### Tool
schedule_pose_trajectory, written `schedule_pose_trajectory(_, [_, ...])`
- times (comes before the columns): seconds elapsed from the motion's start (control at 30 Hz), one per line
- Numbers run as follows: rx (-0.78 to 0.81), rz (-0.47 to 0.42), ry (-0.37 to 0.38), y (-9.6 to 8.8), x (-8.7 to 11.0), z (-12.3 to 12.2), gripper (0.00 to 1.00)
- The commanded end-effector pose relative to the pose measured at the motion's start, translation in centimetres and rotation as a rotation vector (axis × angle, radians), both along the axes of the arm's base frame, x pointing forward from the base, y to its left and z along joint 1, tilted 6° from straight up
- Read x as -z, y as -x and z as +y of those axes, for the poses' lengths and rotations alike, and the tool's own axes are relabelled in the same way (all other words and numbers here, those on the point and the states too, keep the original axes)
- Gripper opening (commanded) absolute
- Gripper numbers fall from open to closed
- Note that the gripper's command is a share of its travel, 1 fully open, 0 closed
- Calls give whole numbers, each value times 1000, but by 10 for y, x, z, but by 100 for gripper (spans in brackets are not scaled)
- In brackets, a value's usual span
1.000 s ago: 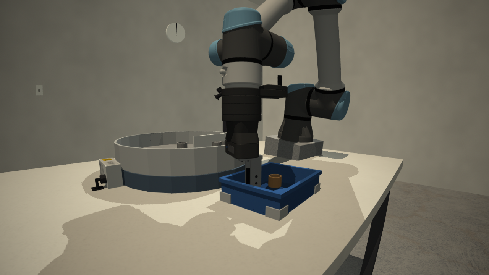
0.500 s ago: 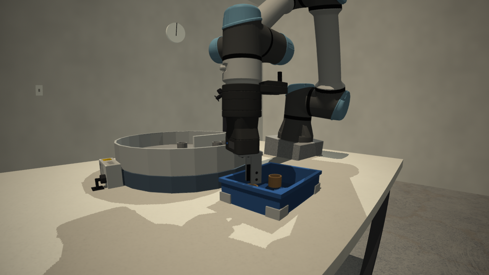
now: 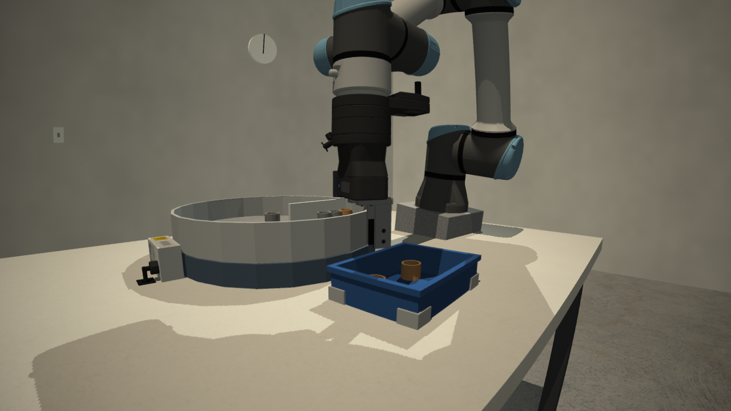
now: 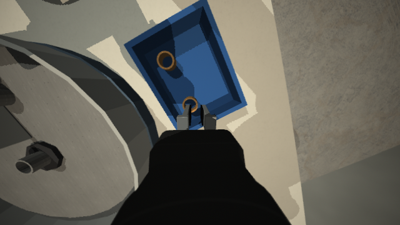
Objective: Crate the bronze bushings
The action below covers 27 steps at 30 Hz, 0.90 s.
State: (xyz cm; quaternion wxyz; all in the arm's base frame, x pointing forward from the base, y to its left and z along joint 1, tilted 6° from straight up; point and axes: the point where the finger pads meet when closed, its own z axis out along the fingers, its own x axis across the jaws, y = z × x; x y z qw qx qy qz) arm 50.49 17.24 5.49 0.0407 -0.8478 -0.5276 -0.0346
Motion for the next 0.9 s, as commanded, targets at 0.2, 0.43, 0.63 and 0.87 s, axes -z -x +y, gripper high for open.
schedule_pose_trajectory(0.2, [0, -2, 0, 0, -41, -4, 42])
schedule_pose_trajectory(0.43, [0, -2, 0, 0, -41, -4, 42])
schedule_pose_trajectory(0.63, [0, -2, 0, 1, -73, -8, 42])
schedule_pose_trajectory(0.87, [0, -2, 0, 1, -81, -8, 42])
